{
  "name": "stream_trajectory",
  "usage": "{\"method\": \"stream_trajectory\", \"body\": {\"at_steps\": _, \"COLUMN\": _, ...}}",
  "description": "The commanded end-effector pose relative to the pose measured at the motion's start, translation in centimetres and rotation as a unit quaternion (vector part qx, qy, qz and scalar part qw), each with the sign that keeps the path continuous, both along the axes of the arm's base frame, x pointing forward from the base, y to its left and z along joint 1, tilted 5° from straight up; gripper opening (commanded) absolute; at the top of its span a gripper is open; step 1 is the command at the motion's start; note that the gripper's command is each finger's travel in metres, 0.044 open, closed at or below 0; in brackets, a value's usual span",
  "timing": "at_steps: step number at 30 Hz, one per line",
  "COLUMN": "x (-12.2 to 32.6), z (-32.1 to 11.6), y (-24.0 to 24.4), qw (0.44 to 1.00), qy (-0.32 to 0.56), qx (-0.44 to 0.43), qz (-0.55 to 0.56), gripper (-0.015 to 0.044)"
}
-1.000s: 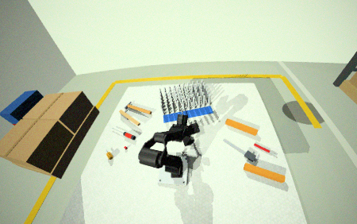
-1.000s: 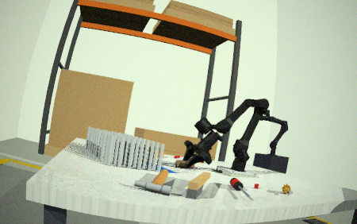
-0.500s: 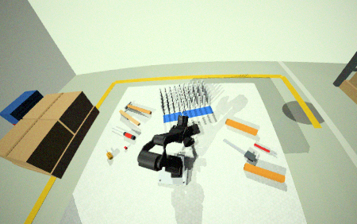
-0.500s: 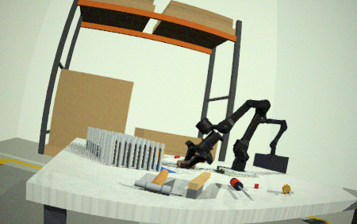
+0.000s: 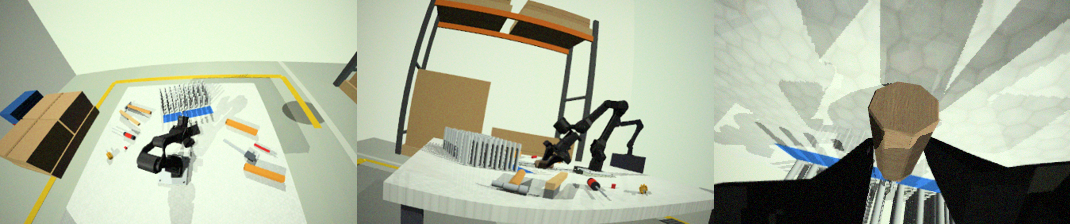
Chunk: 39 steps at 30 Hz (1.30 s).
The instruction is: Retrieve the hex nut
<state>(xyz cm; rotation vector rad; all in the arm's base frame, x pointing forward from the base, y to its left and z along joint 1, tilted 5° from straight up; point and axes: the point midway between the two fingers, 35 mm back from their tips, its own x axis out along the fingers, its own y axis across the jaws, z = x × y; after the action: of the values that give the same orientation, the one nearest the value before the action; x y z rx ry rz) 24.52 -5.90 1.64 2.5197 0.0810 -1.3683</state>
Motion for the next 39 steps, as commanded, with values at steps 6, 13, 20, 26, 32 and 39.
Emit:
{"method": "stream_trajectory", "body": {"at_steps": 6, "x": 0.3, "z": 0.9, "y": 0.0, "qw": 1.000, "qy": -0.005, "qx": -0.002, "qz": 0.003, "gripper": 0.0000}}
{"method": "stream_trajectory", "body": {"at_steps": 13, "x": 0.5, "z": 1.4, "y": -0.1, "qw": 1.000, "qy": -0.005, "qx": -0.002, "qz": 0.003, "gripper": 0.0000}}
{"method": "stream_trajectory", "body": {"at_steps": 20, "x": 0.5, "z": 1.9, "y": -0.1, "qw": 1.000, "qy": -0.005, "qx": -0.001, "qz": 0.003, "gripper": 0.0000}}
{"method": "stream_trajectory", "body": {"at_steps": 26, "x": 0.4, "z": 2.1, "y": -0.1, "qw": 1.000, "qy": -0.005, "qx": -0.001, "qz": 0.003, "gripper": 0.0000}}
{"method": "stream_trajectory", "body": {"at_steps": 32, "x": -0.8, "z": 2.5, "y": -0.4, "qw": 1.000, "qy": -0.004, "qx": -0.001, "qz": 0.003, "gripper": 0.0000}}
{"method": "stream_trajectory", "body": {"at_steps": 39, "x": -2.8, "z": 2.8, "y": -0.8, "qw": 1.000, "qy": -0.004, "qx": -0.002, "qz": 0.003, "gripper": 0.0000}}
